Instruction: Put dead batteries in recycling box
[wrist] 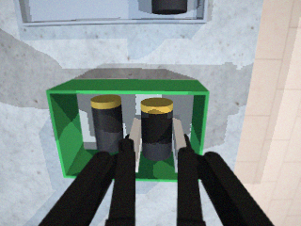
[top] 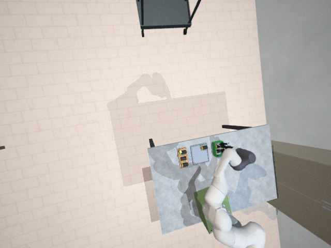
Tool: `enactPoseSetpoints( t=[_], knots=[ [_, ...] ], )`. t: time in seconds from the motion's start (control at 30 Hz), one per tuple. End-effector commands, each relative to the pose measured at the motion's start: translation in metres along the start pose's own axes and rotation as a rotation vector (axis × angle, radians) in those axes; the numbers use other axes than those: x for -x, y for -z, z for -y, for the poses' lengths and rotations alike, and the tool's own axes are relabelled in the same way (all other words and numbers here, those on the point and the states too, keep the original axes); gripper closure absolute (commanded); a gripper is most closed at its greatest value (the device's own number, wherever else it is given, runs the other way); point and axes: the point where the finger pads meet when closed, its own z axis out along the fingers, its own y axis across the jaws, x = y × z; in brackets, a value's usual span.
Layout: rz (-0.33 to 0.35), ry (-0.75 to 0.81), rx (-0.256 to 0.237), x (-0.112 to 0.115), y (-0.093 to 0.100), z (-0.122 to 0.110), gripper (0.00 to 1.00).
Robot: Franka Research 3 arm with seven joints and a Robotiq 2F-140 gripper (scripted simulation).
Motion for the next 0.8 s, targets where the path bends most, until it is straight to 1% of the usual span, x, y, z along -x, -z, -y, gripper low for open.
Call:
enactPoseSetpoints(
  t=[0.0,0.13,0.53,0.57,0.77],
  knots=[
    [0.007,-0.008,0.012,0.0027,-0.0104,-0.0034,0.84],
    [0.007,-0.008,0.012,0.0028,-0.0144,-0.0035,0.84],
    [0.007,-0.008,0.012,0.0028,-0.0144,-0.0035,0.84],
    [0.007,-0.008,0.012,0.0028,-0.0144,-0.0035,0.71],
    [0.007,-0.008,0.012,0.0028,-0.0144,-0.0035,0.71]
  ],
)
